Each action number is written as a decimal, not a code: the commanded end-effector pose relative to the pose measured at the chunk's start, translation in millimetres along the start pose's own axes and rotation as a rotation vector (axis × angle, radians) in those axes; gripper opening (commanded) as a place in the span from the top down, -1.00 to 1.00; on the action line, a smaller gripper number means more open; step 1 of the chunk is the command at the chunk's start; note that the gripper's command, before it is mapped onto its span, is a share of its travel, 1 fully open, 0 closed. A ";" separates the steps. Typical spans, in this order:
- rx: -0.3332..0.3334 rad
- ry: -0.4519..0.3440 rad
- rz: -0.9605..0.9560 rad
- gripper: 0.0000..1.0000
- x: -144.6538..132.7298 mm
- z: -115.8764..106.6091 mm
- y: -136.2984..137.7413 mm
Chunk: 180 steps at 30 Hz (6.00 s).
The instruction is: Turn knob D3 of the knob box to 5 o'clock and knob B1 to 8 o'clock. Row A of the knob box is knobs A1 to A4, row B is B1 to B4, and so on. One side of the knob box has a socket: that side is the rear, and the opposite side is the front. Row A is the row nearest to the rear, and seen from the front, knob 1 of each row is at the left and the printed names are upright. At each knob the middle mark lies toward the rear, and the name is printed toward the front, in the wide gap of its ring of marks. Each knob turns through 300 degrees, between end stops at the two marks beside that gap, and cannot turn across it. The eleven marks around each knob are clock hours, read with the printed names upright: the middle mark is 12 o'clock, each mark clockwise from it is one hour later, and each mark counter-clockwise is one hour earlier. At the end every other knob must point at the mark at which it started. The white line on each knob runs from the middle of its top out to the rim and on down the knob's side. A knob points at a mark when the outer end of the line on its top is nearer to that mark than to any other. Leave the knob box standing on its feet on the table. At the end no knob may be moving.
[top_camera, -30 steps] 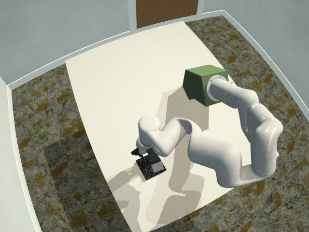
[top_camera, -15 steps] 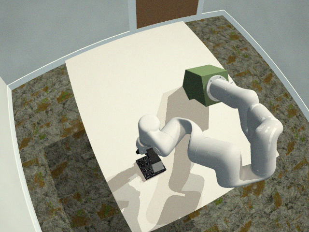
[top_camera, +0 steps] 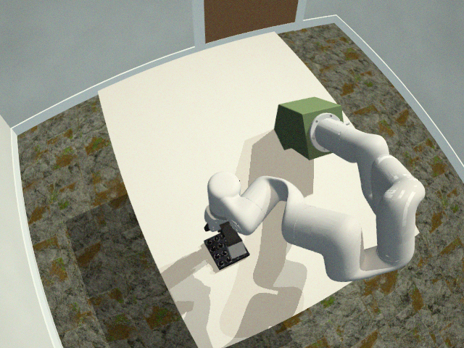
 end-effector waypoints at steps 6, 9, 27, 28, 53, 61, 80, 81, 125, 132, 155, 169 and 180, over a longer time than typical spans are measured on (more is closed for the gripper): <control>-0.002 -0.001 -0.001 0.61 0.0 -0.7 0.8; -0.002 -0.001 -0.001 0.61 0.0 -0.2 0.8; -0.003 0.000 -0.001 0.61 -0.3 11.9 0.7; -0.003 0.000 -0.001 0.61 -0.3 13.2 0.7; -0.002 0.000 -0.001 0.61 -0.8 39.1 0.5; -0.002 0.000 -0.001 0.61 -0.9 43.2 0.4; -0.002 0.000 -0.001 0.61 -0.9 43.8 0.4; -0.002 0.000 -0.001 0.61 -0.9 43.8 0.4; -0.002 0.000 -0.001 0.61 -0.9 52.6 0.4; -0.002 0.000 -0.001 0.61 -0.9 55.3 0.4; -0.002 0.000 -0.001 0.61 -0.9 55.8 0.4; -0.002 0.000 -0.001 0.61 -0.9 55.8 0.4; -0.002 0.000 -0.001 0.84 -0.9 55.8 0.4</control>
Point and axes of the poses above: the point where the finger pads meet when closed, its own z axis out along the fingers, its own y axis across the jaws, x = y × z, the point moved 8 cm from there along -z, back along the fingers, and after that the axes turned 4 degrees about -z, right-handed, at the moved point
